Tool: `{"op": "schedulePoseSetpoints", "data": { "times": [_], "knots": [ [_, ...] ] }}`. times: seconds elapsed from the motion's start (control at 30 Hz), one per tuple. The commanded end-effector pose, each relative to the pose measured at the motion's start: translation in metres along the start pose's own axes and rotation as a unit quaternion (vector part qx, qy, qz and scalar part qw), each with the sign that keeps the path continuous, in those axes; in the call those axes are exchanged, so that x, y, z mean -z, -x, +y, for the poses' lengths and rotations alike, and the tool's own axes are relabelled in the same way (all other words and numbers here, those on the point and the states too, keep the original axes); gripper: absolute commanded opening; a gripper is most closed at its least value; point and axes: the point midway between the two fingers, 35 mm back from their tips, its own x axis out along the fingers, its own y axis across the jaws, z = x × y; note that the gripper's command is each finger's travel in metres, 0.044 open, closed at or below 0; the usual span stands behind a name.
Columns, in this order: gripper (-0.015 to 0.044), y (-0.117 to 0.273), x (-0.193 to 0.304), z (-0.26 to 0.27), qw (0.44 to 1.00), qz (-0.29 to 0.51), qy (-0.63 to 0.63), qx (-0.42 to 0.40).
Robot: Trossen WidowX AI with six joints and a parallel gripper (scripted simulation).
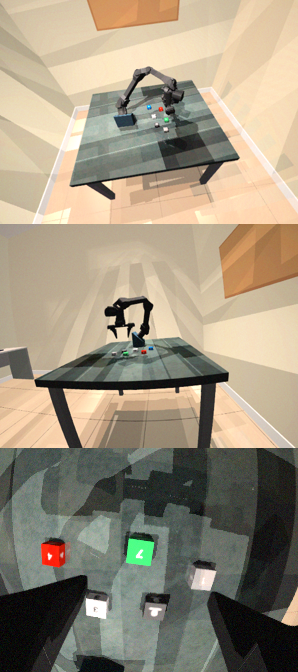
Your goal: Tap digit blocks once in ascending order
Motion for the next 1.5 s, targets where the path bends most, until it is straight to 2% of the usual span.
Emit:
{"op": "schedulePoseSetpoints", "data": {
  "times": [0.0,0.13,0.2,1.0,1.23,1.47],
  "knots": [
    [0.0400,0.001,0.003,-0.012,1.000,0.001,-0.001,0.002],
    [0.0400,0.001,0.017,-0.073,1.000,0.001,0.000,0.004],
    [0.0400,0.001,0.020,-0.083,1.000,0.001,0.001,0.003],
    [0.0400,0.002,0.020,-0.080,1.000,0.001,0.001,0.003],
    [0.0400,0.016,0.026,0.012,1.000,0.002,-0.001,0.006],
    [0.0400,0.015,0.061,0.104,1.000,0.002,-0.002,0.005]
  ]
}}
